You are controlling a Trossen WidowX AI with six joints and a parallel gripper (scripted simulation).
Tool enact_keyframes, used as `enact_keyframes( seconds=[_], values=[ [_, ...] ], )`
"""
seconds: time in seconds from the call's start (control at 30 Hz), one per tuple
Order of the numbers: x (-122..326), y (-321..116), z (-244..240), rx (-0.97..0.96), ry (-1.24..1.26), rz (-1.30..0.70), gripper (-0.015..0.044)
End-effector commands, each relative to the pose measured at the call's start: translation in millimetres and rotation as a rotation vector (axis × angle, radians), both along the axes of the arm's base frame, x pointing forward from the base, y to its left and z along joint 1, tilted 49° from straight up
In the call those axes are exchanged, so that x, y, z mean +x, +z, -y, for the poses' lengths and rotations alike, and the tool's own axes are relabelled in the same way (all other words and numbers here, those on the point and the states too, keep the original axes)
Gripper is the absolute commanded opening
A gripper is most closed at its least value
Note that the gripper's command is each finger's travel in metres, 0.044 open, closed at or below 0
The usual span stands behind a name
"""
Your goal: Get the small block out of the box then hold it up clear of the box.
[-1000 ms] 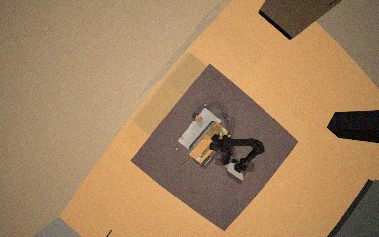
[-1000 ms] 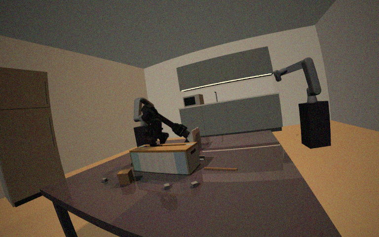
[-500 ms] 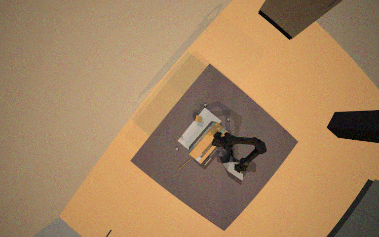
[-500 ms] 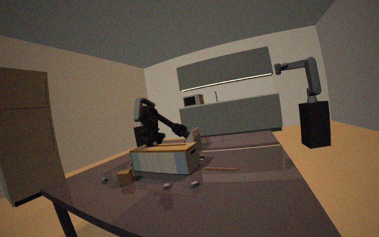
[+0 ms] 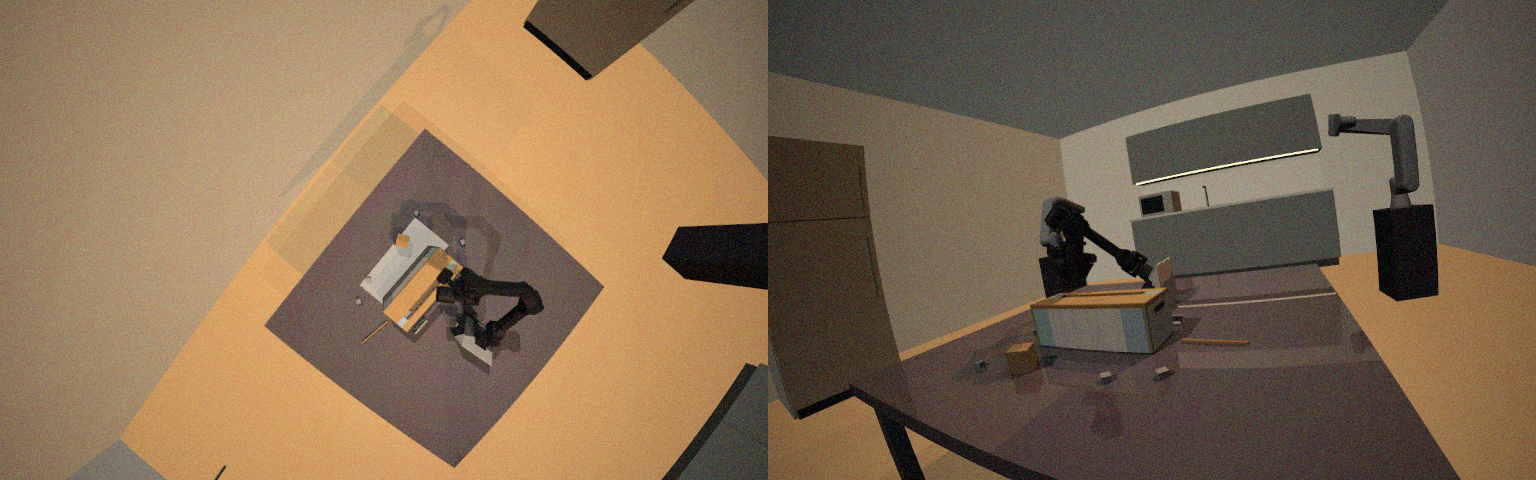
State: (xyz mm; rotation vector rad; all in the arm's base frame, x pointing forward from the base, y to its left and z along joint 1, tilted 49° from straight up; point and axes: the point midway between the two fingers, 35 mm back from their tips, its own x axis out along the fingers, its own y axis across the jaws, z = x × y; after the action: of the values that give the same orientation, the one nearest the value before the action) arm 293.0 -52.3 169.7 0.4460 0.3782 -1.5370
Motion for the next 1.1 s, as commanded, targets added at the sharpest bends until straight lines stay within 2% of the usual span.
enact_keyframes(
  seconds=[0.0, 0.07, 0.17, 0.43, 0.5, 0.9, 1.07],
  values=[
    [0, 0, 0, 0.0, 0.0, 0.0, 0.04],
    [-3, 3, 1, 0.014, -0.03, 0.081, 0.0348],
    [-15, 13, 4, 0.085, -0.166, 0.424, 0.0285],
    [-46, 35, 12, 0.368, -0.598, 1.342, 0.0285],
    [-50, 38, 13, 0.429, -0.677, 1.485, 0.0285],
    [-51, 37, 14, 0.437, -0.689, 1.502, 0.0285],
    [-48, 1, 52, 0.445, -0.701, 1.508, 0.0285]
  ],
)
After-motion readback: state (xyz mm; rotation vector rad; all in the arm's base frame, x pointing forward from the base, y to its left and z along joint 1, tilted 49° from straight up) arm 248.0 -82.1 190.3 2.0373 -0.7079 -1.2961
